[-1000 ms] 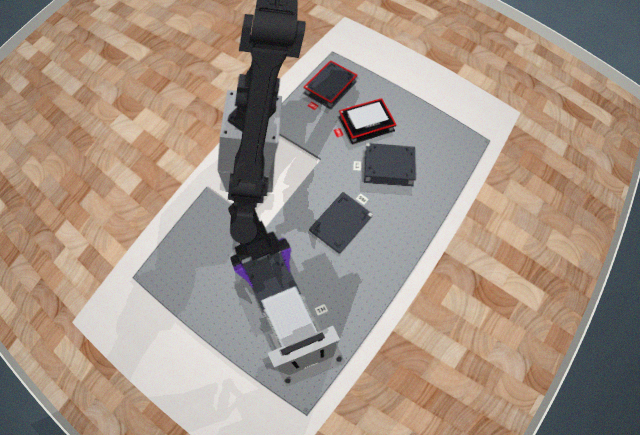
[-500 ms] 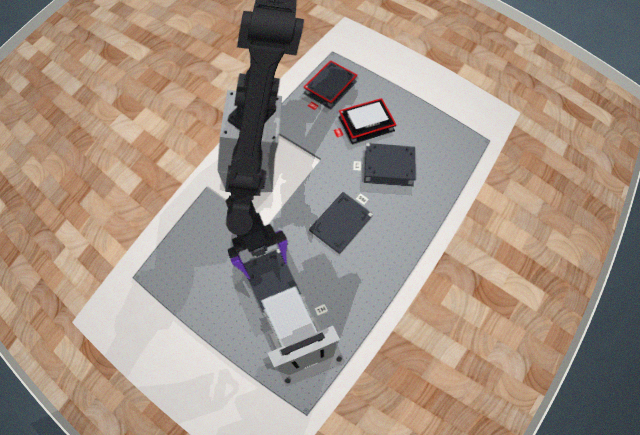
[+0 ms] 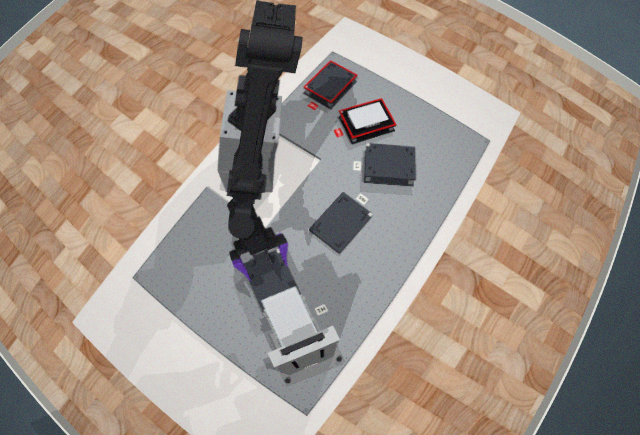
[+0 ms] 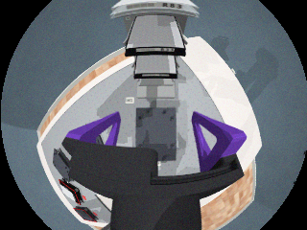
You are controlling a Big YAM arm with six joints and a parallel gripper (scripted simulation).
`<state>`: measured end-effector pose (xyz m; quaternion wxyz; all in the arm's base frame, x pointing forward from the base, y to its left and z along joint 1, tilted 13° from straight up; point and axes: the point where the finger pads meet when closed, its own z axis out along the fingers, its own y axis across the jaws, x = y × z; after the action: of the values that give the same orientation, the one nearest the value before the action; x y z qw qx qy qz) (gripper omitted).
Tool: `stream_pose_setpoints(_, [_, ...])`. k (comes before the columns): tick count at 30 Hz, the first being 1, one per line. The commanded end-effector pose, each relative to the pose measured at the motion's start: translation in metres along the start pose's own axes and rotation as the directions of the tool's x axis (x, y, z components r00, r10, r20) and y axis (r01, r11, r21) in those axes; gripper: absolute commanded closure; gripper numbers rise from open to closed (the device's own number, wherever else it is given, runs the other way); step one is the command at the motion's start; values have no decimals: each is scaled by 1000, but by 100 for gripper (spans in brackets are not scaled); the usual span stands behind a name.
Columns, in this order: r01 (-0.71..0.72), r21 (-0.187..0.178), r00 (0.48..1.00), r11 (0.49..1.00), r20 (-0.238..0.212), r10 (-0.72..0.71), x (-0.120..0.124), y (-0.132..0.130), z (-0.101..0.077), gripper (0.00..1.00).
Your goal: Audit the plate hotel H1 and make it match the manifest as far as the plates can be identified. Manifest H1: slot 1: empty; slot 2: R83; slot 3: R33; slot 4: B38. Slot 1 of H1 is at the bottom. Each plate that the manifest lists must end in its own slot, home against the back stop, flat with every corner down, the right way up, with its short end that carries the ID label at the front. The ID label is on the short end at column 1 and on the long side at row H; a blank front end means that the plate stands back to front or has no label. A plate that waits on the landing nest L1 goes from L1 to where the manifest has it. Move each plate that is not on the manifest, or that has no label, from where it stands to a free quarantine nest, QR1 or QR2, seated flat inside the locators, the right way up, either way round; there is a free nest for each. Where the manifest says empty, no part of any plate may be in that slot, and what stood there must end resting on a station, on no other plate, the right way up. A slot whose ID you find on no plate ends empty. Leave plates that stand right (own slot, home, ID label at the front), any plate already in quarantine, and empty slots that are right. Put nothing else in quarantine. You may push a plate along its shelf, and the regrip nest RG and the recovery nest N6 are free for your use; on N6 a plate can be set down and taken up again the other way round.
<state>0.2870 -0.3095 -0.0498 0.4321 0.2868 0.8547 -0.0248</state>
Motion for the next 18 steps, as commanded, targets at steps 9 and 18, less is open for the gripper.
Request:
stream_pose_setpoints(9, [14,-1,999,1000,36,-14,-5,0,15,0])
stream_pose_setpoints(18, [14,0,999,1000,38,-14,6,-1,26,0])
